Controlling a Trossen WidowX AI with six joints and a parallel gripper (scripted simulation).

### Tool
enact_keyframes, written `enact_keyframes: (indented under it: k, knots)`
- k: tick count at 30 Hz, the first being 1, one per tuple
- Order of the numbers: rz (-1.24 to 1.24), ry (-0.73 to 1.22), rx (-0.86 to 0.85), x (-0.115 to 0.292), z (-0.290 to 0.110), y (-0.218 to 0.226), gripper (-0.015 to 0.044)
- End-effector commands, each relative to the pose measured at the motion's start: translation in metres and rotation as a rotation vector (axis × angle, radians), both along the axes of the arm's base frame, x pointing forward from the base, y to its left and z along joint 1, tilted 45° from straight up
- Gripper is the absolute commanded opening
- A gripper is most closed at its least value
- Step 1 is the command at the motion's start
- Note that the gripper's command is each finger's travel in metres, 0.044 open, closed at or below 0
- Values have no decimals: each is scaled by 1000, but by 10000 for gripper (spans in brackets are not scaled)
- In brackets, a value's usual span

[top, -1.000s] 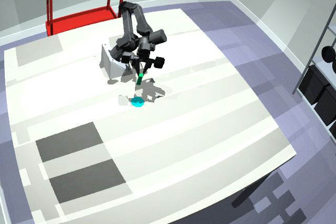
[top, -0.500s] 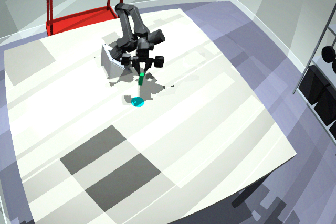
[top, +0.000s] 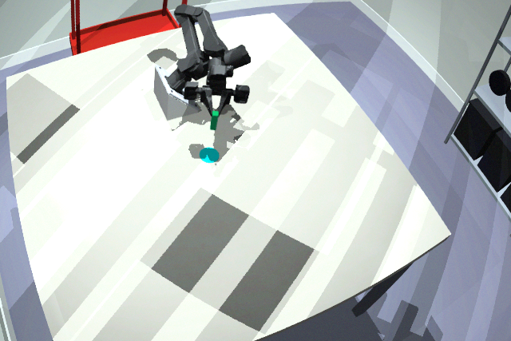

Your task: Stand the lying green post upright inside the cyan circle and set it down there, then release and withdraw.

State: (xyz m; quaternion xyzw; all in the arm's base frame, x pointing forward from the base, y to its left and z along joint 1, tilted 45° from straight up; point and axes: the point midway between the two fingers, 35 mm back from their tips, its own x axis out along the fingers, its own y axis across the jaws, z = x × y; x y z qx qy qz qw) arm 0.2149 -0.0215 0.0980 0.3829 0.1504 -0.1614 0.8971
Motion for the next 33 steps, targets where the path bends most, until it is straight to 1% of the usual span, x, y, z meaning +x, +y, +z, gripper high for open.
enact_keyframes:
  k: [1, 33]
  knots:
    - [-6, 6, 6, 1, -2, 1, 23]
    - [-65, 75, 41, 12, -38, 35, 23]
